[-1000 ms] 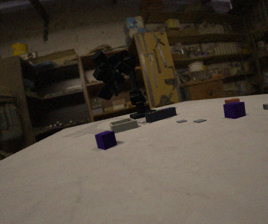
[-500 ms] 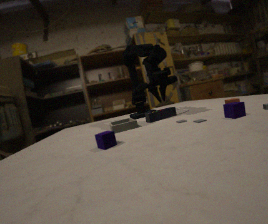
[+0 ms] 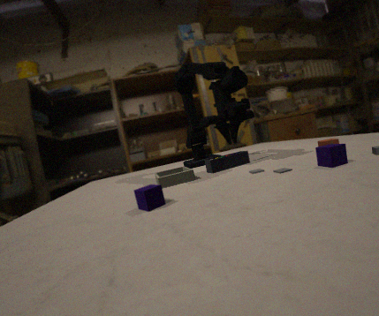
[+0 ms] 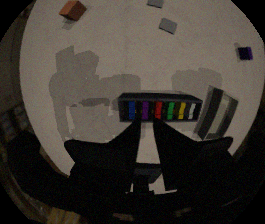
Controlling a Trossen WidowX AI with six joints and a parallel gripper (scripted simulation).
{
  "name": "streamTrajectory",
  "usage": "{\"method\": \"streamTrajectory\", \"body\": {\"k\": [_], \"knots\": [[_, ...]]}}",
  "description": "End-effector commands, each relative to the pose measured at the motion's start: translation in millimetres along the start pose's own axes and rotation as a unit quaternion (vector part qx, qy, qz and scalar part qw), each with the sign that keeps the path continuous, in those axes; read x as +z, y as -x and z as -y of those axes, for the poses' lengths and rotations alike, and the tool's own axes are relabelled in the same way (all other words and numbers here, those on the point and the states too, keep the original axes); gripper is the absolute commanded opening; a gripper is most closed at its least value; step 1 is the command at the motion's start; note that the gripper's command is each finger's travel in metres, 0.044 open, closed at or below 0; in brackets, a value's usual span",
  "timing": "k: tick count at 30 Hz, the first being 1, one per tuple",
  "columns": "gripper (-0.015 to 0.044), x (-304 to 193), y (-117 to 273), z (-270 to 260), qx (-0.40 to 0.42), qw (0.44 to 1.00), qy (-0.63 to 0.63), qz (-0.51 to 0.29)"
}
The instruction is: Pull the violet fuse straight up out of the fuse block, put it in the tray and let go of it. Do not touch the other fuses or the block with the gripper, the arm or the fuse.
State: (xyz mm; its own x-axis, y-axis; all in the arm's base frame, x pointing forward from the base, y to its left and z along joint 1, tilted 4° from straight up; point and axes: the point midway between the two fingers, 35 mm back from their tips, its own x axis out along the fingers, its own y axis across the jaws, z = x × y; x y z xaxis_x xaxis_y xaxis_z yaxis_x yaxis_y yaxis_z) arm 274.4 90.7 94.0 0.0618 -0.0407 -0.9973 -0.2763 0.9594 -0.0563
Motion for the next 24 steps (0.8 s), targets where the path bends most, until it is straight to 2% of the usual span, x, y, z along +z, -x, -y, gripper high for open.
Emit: {"method": "streamTrajectory", "body": {"k": [1, 24], "knots": [[0.0074, -0.4, -4.4, 0.4, -0.003, 1.000, 0.003, -0.002], [0.0074, -1.5, -26.9, 0.2, -0.003, 1.000, 0.003, -0.002]]}}
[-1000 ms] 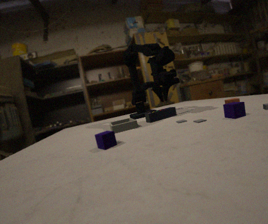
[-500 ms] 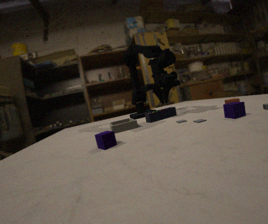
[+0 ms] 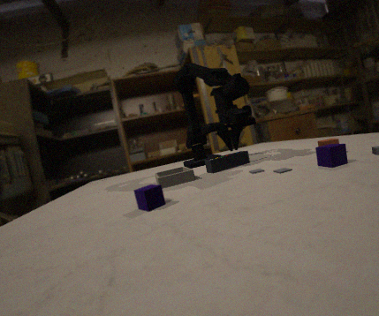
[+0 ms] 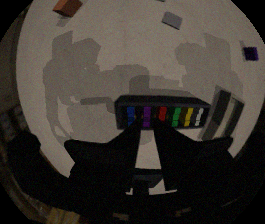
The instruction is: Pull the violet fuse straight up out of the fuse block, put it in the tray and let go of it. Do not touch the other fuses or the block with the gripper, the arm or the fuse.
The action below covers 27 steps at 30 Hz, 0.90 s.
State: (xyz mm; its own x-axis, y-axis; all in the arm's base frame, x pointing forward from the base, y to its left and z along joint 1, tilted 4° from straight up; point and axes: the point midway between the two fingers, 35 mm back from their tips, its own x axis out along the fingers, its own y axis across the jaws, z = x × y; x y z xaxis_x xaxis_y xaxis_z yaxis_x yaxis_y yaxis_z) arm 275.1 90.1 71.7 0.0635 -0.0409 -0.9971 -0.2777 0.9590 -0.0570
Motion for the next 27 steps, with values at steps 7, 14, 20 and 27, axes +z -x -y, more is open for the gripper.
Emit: {"method": "streamTrajectory", "body": {"k": [7, 14, 20, 27], "knots": [[0.0074, -1.2, -6.9, 0.6, -0.003, 1.000, 0.003, -0.002], [0.0074, -1.2, -6.9, 0.6, -0.003, 1.000, 0.003, -0.002], [0.0074, -1.2, -10.0, 0.6, -0.003, 1.000, 0.003, -0.002], [0.0074, -1.3, -16.3, 0.6, -0.003, 1.000, 0.003, -0.002]]}}
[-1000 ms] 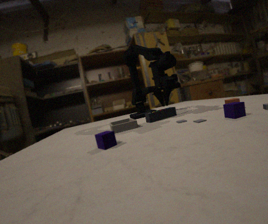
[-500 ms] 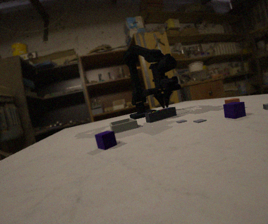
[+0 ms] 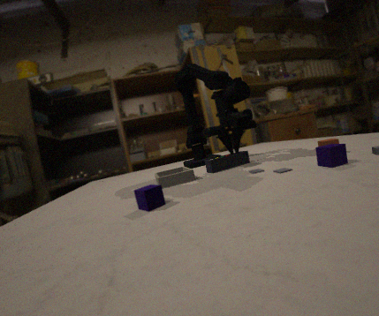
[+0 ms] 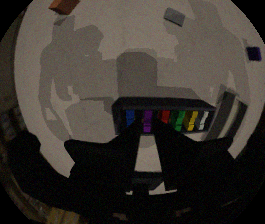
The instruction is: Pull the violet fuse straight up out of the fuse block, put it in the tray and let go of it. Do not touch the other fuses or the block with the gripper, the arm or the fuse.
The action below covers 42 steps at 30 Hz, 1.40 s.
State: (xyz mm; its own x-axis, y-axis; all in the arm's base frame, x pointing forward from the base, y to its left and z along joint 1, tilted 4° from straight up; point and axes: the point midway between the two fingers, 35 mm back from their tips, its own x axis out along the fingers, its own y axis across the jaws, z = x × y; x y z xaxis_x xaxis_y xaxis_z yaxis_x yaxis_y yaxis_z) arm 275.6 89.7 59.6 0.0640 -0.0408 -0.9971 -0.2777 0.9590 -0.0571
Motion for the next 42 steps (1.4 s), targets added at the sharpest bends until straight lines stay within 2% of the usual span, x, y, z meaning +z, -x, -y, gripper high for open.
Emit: {"method": "streamTrajectory", "body": {"k": [1, 7, 18, 42], "knots": [[0.0074, -1.0, -4.7, 0.7, -0.003, 1.000, 0.003, -0.003], [0.0074, -1.0, -4.8, 0.7, -0.003, 1.000, 0.003, -0.003], [0.0001, -1.1, -3.9, 0.0, 0.000, 1.000, 0.000, -0.002], [0.0000, -0.4, 6.1, 0.0, -0.001, 1.000, 0.001, -0.002]]}}
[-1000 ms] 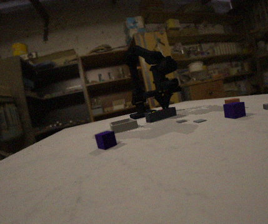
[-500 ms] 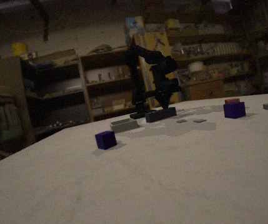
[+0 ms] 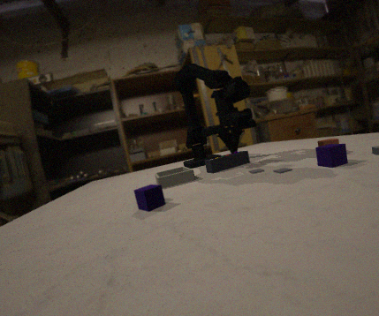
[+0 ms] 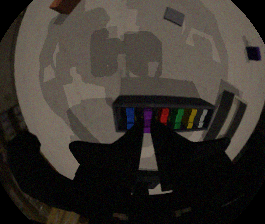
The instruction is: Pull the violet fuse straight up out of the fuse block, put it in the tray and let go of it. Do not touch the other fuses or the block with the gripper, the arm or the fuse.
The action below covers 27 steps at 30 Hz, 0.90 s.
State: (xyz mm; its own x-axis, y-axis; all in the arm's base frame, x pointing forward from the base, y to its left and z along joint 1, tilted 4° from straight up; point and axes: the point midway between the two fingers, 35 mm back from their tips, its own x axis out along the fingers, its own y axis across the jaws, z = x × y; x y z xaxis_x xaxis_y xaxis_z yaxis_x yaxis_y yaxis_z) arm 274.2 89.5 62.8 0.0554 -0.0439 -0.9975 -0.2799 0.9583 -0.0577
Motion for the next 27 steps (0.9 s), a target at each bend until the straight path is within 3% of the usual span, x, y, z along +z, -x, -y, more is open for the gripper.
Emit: {"method": "streamTrajectory", "body": {"k": [1, 27], "knots": [[0.0000, 0.9, 3.3, 0.1, -0.001, 1.000, 0.000, 0.002], [0.0000, 1.0, 16.0, 0.1, -0.001, 1.000, 0.000, 0.002]]}}
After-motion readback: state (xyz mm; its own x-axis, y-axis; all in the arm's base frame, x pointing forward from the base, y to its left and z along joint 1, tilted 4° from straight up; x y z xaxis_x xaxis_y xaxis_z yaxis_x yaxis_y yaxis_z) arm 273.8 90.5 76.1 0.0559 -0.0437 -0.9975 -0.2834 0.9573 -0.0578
